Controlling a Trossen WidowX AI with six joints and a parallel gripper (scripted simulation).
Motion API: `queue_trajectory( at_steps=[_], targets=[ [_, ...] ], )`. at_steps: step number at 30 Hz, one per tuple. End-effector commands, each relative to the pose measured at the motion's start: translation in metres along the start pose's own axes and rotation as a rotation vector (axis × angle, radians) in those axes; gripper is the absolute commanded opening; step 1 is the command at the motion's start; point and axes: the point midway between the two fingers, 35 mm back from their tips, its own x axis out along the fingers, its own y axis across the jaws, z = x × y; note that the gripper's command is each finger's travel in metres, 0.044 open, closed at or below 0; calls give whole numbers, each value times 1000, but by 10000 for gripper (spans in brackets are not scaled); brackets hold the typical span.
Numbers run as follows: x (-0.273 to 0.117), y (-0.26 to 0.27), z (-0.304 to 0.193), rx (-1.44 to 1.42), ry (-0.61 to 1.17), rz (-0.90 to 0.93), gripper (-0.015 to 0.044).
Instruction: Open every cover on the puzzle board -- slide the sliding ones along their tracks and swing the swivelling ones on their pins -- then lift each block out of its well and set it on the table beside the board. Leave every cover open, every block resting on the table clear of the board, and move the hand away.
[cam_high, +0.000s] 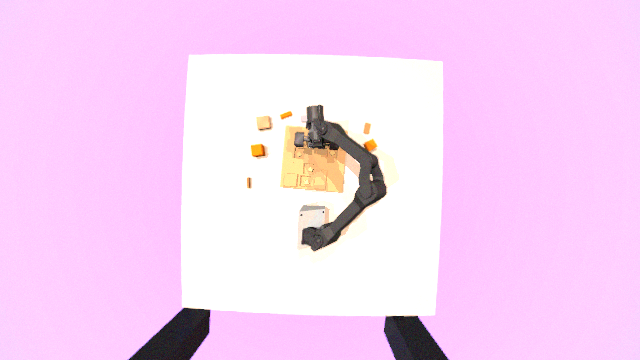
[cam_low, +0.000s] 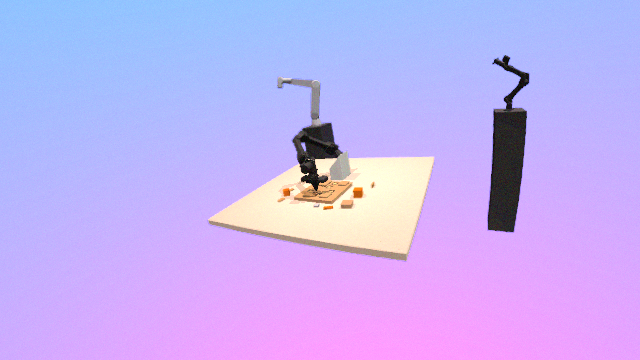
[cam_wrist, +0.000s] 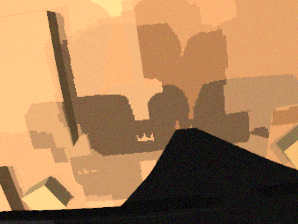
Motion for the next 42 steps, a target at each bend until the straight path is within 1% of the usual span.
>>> queue_trajectory(
  at_steps=[1,21,22,24,31,34,42],
  targets=[
    [-6,0,2,8,-3,4,0],
    [-32,1,2,8,-3,4,0],
    [-27,1,0,-9,-1,-2,0],
    [-31,4,-6,-81,-1,1,0],
    [-49,18,-40,-470,-5,12,0],
    [-52,21,-48,-461,-6,15,0],
    [-66,33,-86,-385,-5,22,0]
  ],
)
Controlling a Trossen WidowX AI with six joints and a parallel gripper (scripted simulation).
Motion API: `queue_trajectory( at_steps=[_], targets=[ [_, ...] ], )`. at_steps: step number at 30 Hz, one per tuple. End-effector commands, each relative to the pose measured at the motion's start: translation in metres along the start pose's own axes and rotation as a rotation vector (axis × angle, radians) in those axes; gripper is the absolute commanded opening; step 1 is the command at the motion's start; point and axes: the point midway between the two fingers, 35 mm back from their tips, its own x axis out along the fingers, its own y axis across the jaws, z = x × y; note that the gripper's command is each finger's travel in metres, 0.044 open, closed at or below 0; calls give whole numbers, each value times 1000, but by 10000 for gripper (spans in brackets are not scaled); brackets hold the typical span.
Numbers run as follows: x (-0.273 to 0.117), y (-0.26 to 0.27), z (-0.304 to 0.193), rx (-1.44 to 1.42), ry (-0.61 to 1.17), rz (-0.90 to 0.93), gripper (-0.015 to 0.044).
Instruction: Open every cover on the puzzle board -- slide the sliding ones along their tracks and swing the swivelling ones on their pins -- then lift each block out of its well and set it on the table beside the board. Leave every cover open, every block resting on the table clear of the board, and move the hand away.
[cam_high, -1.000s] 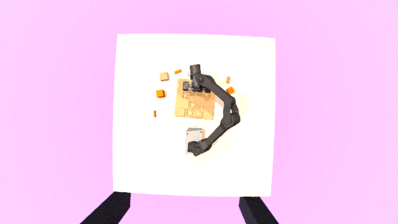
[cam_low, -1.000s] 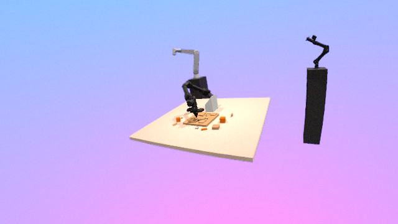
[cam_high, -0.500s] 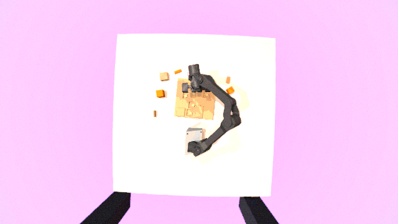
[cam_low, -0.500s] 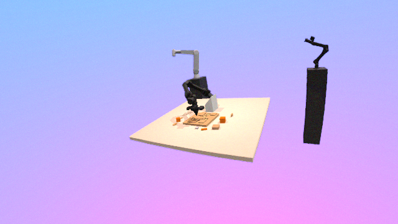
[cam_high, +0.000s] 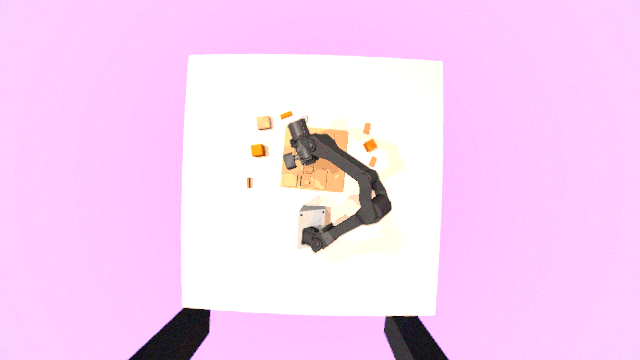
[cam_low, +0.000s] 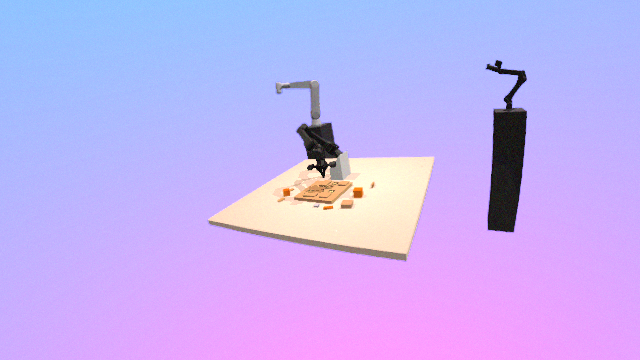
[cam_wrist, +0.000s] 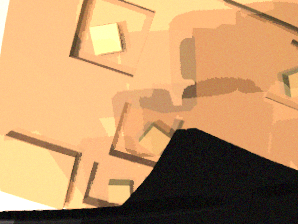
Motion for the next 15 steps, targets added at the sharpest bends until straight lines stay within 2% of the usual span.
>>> queue_trajectory(
  at_steps=[1,15],
  targets=[
    [-4,12,-15,90,9,7,0],
    [-37,44,-73,1233,18,0,0]
  ],
)
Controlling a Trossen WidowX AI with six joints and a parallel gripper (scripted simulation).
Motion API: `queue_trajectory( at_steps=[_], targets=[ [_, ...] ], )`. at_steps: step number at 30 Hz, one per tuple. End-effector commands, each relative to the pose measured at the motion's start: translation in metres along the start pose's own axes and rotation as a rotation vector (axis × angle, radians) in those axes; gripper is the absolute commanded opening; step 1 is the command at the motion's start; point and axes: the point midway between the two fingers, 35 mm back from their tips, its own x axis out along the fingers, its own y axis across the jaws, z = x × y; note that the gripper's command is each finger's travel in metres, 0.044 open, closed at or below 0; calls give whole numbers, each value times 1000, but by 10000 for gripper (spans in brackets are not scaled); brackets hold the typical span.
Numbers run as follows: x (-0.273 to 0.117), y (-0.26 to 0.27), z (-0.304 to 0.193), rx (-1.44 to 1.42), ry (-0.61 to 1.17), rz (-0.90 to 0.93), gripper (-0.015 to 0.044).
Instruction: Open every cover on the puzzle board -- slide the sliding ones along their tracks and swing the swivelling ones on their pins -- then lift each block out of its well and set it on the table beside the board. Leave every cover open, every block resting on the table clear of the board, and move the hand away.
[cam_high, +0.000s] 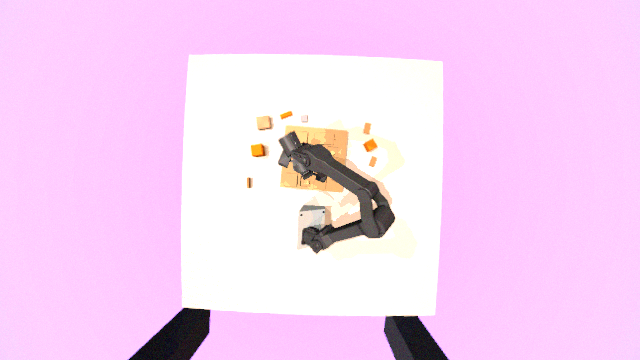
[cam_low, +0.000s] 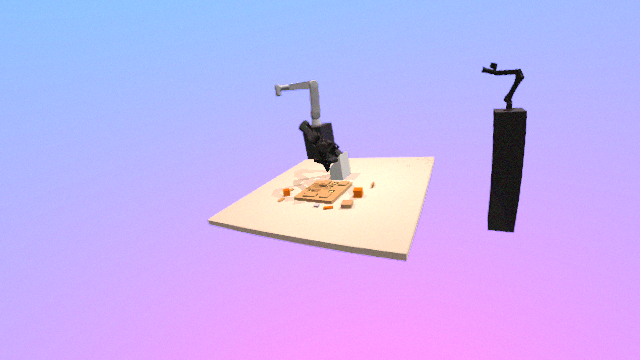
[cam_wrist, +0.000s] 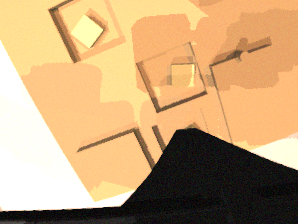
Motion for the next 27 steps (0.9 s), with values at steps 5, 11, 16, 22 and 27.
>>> queue_trajectory(
  at_steps=[5,11,16,22,27],
  targets=[
    [-18,-17,-57,894,8,-30,0],
    [-18,-17,-58,963,5,-32,0],
    [-18,-17,-58,899,6,-32,0],
    [-19,-19,-61,326,15,-28,0],
    [-19,-19,-61,262,16,-28,0]
  ],
)
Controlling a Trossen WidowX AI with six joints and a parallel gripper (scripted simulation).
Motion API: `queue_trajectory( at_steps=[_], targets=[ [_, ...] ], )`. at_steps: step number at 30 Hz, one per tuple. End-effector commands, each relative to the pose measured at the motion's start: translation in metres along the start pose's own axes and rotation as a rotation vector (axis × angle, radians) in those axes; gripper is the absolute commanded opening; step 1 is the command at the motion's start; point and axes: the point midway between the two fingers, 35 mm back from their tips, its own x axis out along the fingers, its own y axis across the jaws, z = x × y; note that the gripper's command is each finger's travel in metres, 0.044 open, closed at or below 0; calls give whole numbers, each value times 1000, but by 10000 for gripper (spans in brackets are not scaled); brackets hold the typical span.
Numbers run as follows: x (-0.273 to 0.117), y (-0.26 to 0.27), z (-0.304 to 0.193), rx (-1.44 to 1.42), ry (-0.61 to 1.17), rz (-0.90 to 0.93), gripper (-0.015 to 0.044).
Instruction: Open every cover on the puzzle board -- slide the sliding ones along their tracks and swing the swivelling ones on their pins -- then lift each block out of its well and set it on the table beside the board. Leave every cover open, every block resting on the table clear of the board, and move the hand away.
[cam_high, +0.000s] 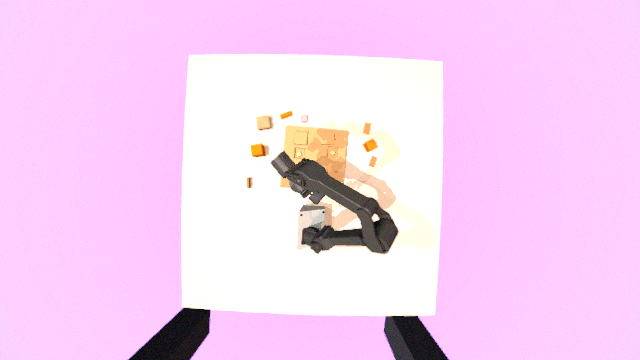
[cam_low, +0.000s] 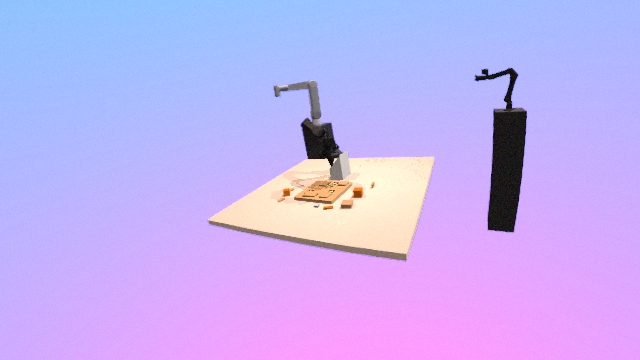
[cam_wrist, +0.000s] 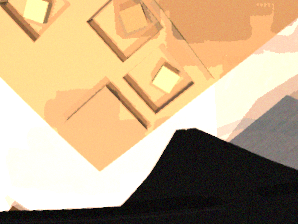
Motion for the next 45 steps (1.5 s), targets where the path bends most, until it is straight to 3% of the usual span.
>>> queue_trajectory(
  at_steps=[1,6,9,19,31,38,41,45],
  targets=[
    [2,-3,-3,40,8,-10,0],
    [2,-3,-2,513,5,-12,0],
    [2,-2,-2,647,4,-12,0],
    [7,-1,-1,647,6,-11,0],
    [63,5,1,645,10,-4,0],
    [81,3,-1,172,9,-3,0],
    [86,3,-1,222,9,-4,0],
    [90,2,-1,87,8,-4,0]
  ],
)
